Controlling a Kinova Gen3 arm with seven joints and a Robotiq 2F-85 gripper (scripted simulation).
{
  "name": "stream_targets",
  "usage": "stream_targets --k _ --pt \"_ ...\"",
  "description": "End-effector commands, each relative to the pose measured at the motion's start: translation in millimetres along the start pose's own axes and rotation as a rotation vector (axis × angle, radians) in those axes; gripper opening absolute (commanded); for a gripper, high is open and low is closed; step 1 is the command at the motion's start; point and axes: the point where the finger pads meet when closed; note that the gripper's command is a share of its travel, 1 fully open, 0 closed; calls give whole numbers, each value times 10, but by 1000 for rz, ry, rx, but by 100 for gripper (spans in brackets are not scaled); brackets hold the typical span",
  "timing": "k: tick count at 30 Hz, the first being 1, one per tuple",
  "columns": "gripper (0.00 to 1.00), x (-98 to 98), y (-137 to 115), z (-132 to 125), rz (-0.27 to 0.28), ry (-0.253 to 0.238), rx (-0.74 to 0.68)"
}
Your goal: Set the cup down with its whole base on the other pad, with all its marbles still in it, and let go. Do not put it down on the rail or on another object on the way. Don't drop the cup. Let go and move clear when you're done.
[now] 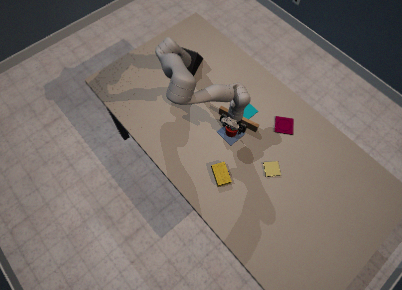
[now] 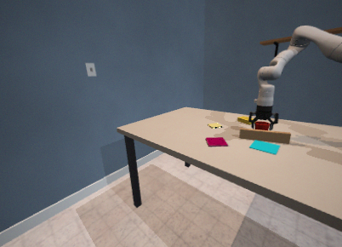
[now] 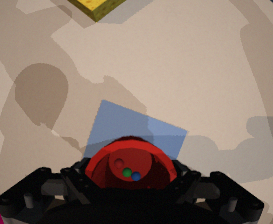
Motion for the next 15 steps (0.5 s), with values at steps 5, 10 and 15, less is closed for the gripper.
stream_targets --k 5,10,15 --pt "91 8 1 -6 0 -2 0" --pt "90 8 1 -6 0 -2 0" --pt "89 8 1 -6 0 -2 0"
Point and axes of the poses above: the point where the finger pads meet when closed, its own x axis back along the fingers, its own z axis across the jaws, y = z × x, and after that the axes turned 13 degrees about -x, right-handed
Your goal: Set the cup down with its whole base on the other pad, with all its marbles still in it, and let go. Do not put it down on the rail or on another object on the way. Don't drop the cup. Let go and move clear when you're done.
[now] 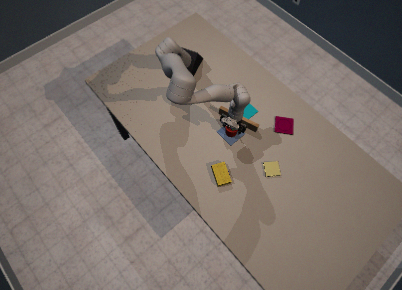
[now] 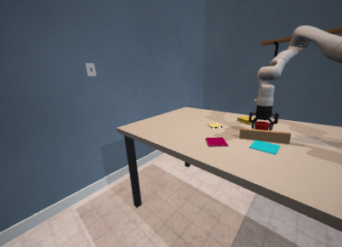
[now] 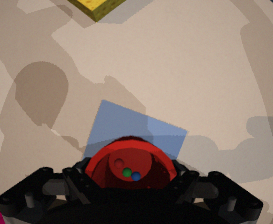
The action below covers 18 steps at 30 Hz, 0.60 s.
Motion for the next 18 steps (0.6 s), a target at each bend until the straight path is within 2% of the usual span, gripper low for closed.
stream_targets --k 1,18 --pt "89 7 1 -6 0 -2 0" --pt "86 7 1 -6 0 -2 0"
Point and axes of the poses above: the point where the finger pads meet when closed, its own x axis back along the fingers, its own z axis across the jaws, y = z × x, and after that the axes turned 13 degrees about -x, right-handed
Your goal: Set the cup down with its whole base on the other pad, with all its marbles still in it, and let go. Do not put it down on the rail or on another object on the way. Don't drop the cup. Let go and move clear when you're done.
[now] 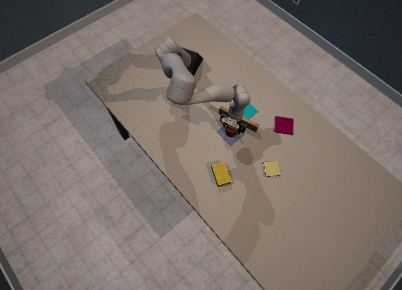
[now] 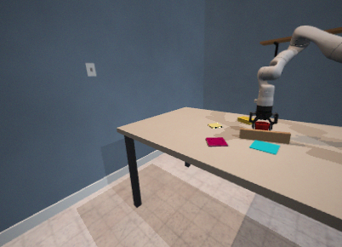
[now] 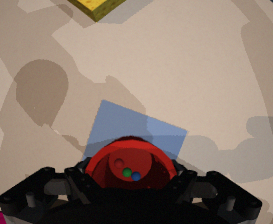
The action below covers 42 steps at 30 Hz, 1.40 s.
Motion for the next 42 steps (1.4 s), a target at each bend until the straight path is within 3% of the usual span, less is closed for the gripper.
stream_targets --k 1,42 --pt "86 8 1 -6 0 -2 0" --pt "83 15 1 -6 0 -2 0"
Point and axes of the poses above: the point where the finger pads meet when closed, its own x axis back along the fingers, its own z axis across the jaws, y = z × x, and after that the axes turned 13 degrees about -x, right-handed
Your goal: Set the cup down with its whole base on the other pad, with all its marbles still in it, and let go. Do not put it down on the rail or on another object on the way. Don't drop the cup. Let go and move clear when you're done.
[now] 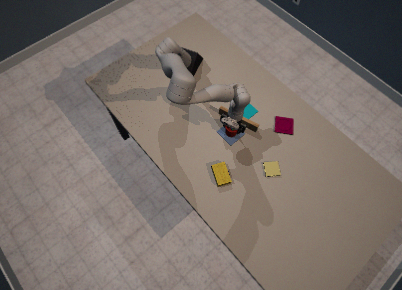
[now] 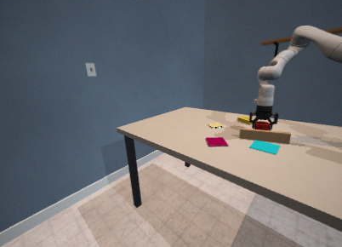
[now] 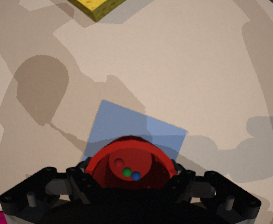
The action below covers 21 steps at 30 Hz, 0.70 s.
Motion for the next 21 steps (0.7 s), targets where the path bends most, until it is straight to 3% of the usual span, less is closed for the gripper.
stream_targets --k 1,21 --pt "83 11 1 -8 0 -2 0" --pt "83 374 1 -7 0 -2 0"
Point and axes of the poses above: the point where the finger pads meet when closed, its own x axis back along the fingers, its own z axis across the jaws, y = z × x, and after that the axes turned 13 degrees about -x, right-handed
